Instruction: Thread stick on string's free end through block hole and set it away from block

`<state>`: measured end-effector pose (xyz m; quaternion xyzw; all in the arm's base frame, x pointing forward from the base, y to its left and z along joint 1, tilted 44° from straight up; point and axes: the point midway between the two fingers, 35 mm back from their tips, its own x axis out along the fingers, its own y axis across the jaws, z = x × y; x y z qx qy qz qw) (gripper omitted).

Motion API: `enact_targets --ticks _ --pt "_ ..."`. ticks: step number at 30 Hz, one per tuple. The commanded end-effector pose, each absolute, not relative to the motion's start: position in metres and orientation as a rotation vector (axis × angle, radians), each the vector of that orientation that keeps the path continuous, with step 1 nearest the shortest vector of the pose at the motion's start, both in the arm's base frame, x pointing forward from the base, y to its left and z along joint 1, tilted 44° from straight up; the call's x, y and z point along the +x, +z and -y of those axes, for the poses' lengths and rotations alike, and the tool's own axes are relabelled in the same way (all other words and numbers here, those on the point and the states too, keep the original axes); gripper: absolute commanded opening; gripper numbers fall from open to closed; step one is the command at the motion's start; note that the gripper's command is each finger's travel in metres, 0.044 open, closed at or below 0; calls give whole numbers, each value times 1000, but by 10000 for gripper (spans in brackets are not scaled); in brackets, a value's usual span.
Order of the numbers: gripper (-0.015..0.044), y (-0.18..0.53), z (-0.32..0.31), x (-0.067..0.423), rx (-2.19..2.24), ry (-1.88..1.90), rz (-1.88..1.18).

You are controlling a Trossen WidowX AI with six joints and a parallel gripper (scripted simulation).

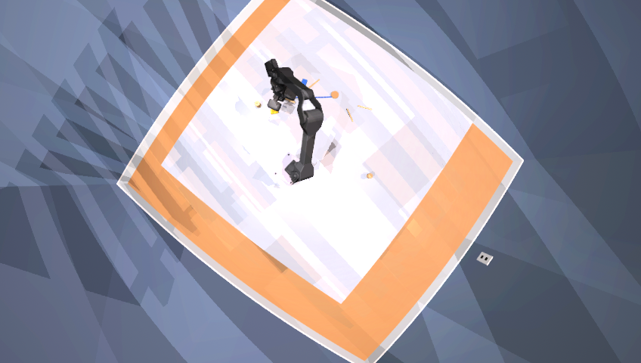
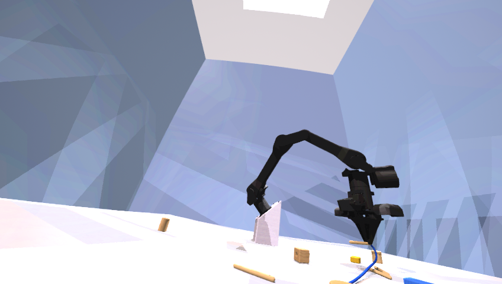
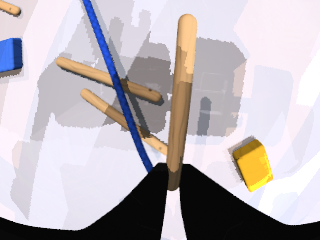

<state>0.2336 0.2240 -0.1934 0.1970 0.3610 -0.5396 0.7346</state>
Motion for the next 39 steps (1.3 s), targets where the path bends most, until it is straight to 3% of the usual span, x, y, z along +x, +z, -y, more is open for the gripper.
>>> enact_targets --ticks 1,39 --pt "0 -195 -223 232 437 -1191 -796" --pt "0 -205 -179 213 434 -1192 -794"
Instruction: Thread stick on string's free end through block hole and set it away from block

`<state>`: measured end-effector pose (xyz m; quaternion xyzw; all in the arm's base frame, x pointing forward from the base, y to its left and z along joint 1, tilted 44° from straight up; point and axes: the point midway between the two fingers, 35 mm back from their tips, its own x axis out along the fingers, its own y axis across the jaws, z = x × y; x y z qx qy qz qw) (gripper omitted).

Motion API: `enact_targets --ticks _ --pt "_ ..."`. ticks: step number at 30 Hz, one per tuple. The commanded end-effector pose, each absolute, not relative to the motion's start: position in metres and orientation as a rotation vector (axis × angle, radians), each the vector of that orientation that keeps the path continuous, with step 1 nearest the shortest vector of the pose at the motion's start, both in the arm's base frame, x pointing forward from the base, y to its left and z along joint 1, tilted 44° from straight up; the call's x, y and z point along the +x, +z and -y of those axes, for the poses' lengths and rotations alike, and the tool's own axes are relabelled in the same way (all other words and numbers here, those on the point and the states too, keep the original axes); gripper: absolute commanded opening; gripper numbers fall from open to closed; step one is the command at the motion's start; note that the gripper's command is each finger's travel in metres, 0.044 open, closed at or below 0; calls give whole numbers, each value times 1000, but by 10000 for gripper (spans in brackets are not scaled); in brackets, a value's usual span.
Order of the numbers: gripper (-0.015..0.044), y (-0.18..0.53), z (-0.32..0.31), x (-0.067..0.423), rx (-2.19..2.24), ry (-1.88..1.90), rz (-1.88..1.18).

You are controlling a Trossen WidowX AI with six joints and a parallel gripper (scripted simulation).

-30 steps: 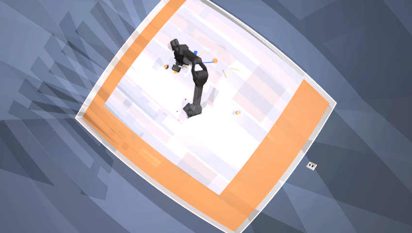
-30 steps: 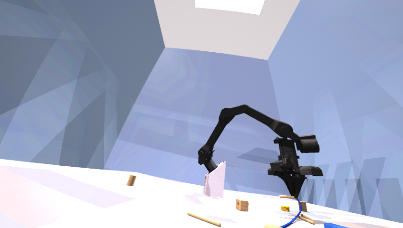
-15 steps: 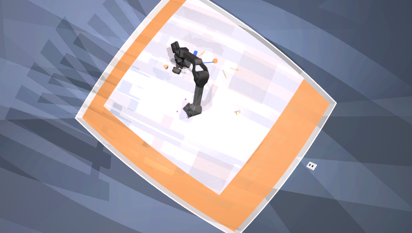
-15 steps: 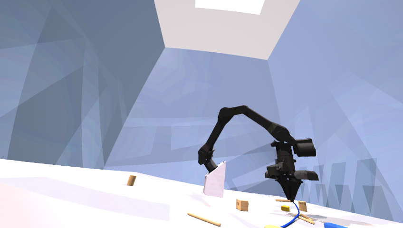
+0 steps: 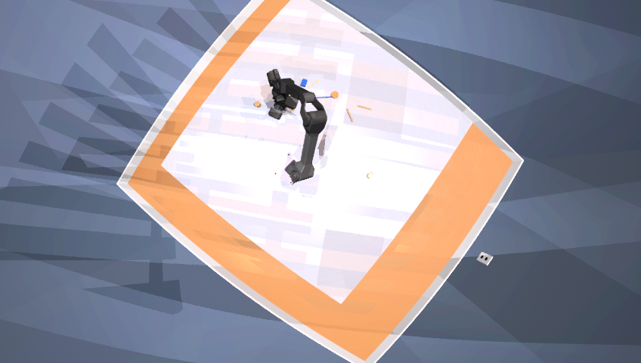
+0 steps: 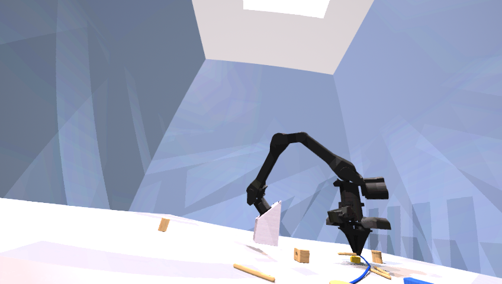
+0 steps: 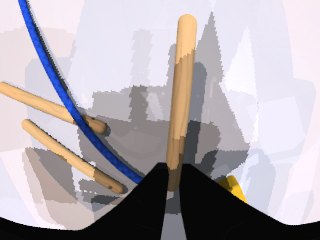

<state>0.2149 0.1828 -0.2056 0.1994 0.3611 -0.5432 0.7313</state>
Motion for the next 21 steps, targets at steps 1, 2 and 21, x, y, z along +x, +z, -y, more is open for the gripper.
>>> enact_targets --ticks 1,2,21 --pt "0 -205 -178 213 434 -1192 -794" --pt "0 -205 -177 212 434 -1192 -794" --pt "0 -204 -160 207 433 -1193 -795"
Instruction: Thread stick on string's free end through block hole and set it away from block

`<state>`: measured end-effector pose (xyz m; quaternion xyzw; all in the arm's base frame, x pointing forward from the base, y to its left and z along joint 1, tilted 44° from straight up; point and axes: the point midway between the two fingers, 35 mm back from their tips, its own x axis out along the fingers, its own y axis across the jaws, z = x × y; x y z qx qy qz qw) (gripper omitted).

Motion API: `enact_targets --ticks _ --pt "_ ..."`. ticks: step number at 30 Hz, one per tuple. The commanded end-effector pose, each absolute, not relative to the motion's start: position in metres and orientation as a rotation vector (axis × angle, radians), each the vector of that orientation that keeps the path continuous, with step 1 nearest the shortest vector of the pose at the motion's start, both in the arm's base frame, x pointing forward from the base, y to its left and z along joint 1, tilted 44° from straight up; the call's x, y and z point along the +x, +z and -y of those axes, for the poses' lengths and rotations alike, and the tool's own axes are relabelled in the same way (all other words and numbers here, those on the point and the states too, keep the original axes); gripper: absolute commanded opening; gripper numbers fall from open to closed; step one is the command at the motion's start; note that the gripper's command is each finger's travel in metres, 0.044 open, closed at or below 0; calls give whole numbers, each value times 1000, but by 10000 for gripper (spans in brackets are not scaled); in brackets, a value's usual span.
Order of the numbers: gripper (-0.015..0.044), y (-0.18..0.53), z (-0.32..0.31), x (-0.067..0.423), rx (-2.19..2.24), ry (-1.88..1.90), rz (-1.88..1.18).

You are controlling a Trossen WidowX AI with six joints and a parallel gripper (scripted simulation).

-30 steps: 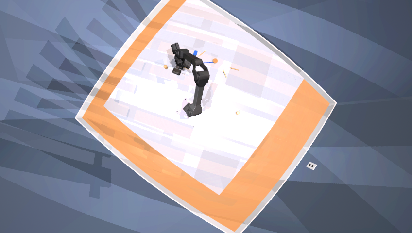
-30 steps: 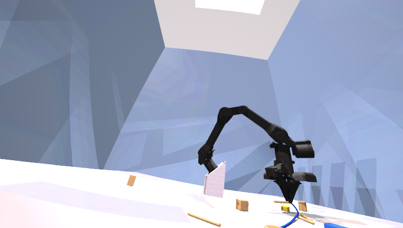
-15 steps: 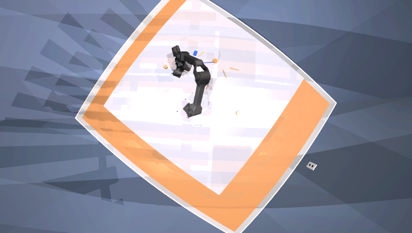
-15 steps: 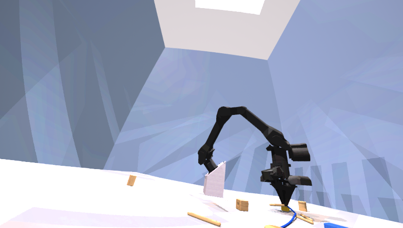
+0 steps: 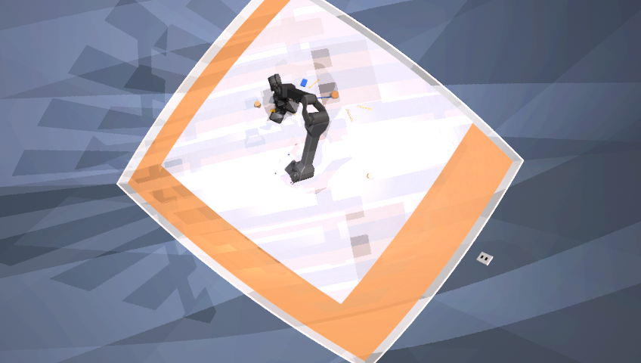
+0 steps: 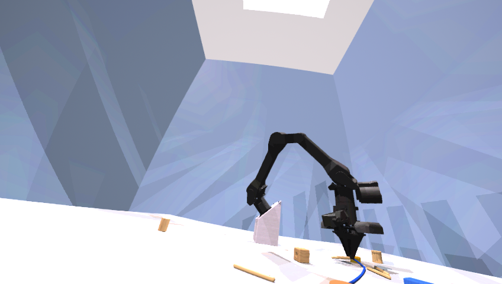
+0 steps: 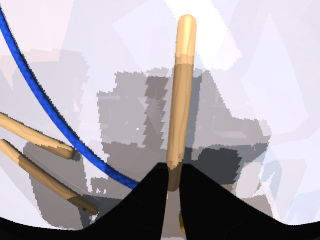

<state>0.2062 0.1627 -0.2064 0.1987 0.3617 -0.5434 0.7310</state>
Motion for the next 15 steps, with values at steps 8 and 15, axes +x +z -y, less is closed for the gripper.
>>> enact_targets --ticks 8,15 --pt "0 -197 -154 211 433 -1192 -795" --pt "0 -191 -148 215 433 -1192 -795"
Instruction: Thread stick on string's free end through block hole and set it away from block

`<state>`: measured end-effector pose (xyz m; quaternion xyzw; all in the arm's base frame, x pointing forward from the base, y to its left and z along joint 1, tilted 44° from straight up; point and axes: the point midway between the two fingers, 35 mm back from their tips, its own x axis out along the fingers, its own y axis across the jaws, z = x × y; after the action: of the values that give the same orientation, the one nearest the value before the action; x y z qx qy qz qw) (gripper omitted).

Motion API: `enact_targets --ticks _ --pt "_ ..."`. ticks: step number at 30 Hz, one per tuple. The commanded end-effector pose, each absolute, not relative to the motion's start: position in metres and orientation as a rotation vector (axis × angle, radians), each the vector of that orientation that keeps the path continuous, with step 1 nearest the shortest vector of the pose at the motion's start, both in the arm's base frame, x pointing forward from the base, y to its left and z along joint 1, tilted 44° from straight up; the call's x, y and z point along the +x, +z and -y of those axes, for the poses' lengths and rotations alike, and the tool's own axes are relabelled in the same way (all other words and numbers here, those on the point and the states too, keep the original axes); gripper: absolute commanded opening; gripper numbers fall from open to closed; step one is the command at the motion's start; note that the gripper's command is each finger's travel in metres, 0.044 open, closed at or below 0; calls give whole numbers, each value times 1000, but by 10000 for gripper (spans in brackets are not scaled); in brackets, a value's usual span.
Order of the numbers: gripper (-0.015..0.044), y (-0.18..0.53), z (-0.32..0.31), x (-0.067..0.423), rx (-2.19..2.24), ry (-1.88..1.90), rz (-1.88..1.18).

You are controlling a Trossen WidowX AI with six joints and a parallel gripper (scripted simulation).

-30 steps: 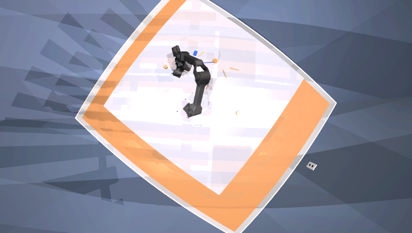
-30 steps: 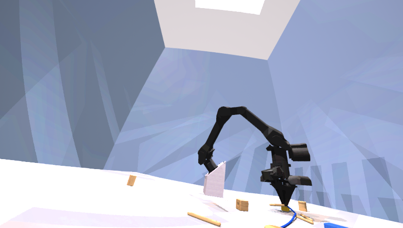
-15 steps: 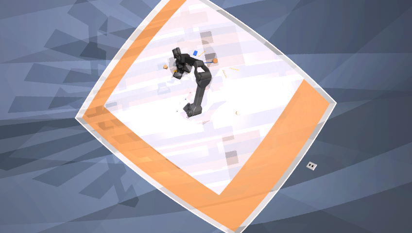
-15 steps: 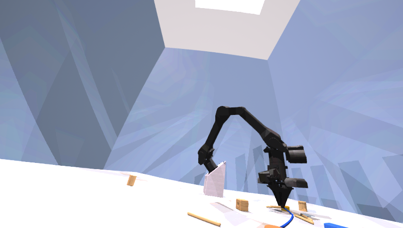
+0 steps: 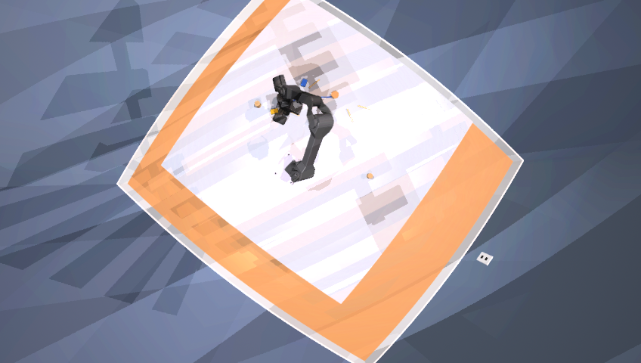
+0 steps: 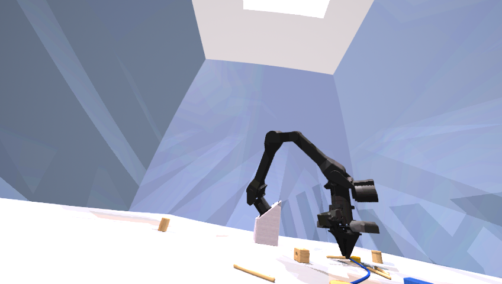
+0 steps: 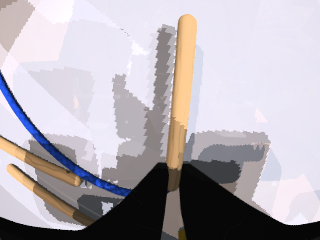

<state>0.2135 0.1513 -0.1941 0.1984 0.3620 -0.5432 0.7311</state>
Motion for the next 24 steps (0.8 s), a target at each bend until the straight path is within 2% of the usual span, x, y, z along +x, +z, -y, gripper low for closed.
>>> enact_targets --ticks 1,24 --pt "0 -190 -147 215 433 -1192 -795" --pt "0 -170 -127 225 432 -1193 -794"
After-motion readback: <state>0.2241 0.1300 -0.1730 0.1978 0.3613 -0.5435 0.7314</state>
